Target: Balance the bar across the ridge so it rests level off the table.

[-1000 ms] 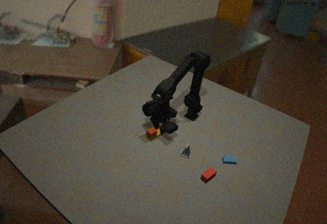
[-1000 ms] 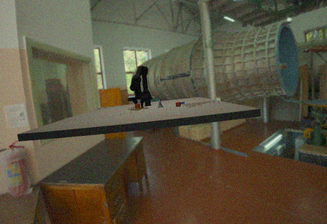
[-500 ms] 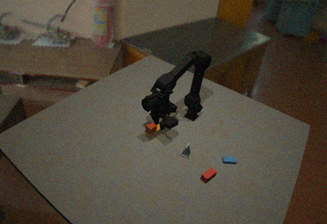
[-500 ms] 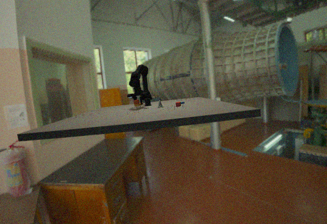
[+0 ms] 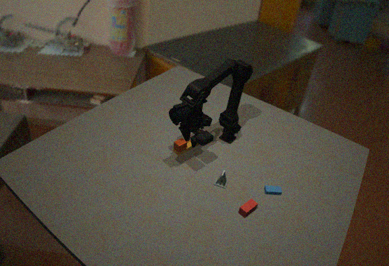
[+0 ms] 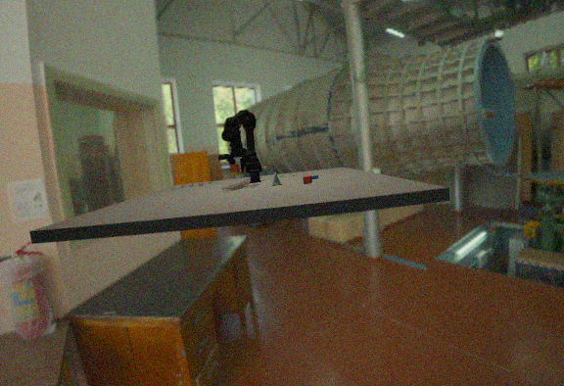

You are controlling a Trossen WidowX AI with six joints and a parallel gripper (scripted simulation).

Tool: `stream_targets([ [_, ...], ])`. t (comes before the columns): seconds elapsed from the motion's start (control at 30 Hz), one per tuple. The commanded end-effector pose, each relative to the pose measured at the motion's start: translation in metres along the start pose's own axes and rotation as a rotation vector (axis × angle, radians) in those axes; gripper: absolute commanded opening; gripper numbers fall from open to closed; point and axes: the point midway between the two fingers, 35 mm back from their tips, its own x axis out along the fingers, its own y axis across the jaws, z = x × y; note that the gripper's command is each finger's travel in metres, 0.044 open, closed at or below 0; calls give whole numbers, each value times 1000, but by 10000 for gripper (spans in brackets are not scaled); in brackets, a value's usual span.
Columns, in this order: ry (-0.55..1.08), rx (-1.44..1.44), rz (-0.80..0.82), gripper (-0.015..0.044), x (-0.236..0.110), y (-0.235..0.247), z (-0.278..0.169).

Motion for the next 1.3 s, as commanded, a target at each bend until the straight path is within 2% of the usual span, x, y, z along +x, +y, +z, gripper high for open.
stream_targets([
  [0.0,6,-3,2,0,-11,0,1],
  [0.4,5,12,2,0,-36,-2,5],
  [1.27,3,545,-8,0,-38,-94,4],
])
